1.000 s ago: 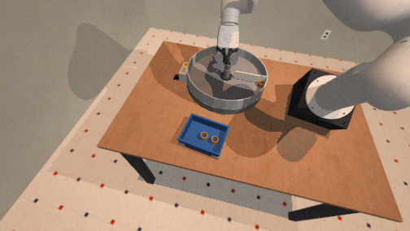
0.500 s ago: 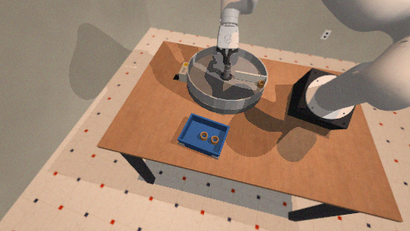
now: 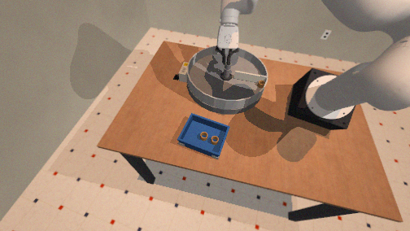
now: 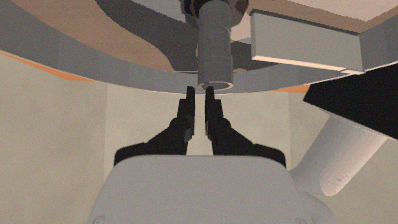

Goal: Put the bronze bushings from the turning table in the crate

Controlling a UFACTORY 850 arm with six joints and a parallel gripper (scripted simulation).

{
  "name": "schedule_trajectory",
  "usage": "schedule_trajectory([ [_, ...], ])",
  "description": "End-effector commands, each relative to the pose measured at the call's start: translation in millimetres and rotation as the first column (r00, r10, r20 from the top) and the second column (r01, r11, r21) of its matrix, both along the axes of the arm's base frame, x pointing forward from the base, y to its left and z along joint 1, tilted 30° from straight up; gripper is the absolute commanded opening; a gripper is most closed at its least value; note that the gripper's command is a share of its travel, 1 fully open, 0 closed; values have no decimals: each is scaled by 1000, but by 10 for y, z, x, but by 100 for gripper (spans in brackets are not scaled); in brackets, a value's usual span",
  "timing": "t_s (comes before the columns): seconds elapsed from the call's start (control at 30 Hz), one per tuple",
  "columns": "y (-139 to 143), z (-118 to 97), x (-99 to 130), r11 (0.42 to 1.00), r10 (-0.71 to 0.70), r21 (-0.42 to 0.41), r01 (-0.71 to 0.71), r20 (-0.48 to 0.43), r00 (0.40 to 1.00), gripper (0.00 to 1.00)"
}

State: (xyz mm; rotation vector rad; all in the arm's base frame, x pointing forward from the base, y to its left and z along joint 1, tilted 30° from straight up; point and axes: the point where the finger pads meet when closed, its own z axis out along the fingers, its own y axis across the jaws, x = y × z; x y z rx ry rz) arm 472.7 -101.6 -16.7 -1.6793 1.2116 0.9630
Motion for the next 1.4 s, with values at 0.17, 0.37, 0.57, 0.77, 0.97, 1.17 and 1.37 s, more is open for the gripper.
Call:
schedule_trajectory([
  [0.17,-7,5,6,1000,0,-1,0,1,1000,11],
  [0.37,-7,5,6,1000,0,-1,0,1,1000,11],
  [0.57,-7,5,6,1000,0,-1,0,1,1000,11],
  [0.77,-7,5,6,1000,0,-1,0,1,1000,11],
  [0.97,-13,16,5,1000,0,-1,0,1,1000,11],
  [1.17,-131,222,-14,1000,0,-1,0,1,1000,11],
  [1.37,-149,255,-17,1000,0,-1,0,1,1000,11],
])
